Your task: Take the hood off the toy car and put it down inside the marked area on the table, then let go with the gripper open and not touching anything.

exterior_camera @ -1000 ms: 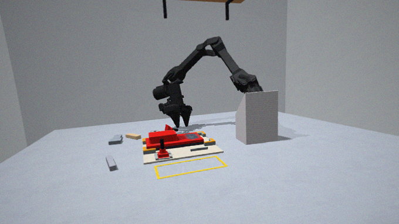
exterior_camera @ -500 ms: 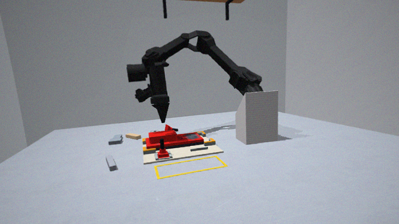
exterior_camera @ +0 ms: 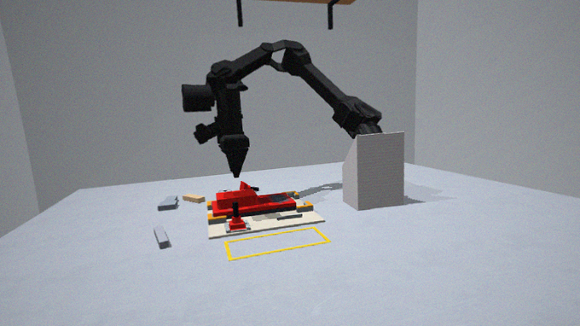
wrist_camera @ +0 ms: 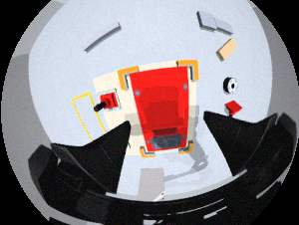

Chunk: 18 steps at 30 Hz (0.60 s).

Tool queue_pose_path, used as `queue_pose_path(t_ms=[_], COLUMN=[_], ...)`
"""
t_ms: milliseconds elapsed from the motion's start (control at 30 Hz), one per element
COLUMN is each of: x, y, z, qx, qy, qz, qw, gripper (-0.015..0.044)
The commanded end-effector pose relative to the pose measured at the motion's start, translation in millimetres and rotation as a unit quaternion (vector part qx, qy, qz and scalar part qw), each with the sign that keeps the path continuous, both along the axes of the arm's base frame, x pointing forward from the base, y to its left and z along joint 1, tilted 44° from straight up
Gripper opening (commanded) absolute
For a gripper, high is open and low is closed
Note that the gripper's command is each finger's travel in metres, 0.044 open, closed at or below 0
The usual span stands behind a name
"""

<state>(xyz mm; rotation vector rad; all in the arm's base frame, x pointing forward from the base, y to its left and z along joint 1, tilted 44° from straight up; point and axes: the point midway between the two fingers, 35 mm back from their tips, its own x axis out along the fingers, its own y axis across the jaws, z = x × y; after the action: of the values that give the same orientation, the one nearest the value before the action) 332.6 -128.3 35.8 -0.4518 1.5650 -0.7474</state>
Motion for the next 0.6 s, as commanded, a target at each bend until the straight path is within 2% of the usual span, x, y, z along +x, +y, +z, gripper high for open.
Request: queue_pose_path(t_ms=[0, 567], x=[0, -2], y=[-2, -13], z=[-2, -13], qx=[-0.002, -0.003], qy=[0.002, 0.002], qz=[0.003, 0.003], qw=[1.000, 1.000], gripper=[0.0440, 0.0440])
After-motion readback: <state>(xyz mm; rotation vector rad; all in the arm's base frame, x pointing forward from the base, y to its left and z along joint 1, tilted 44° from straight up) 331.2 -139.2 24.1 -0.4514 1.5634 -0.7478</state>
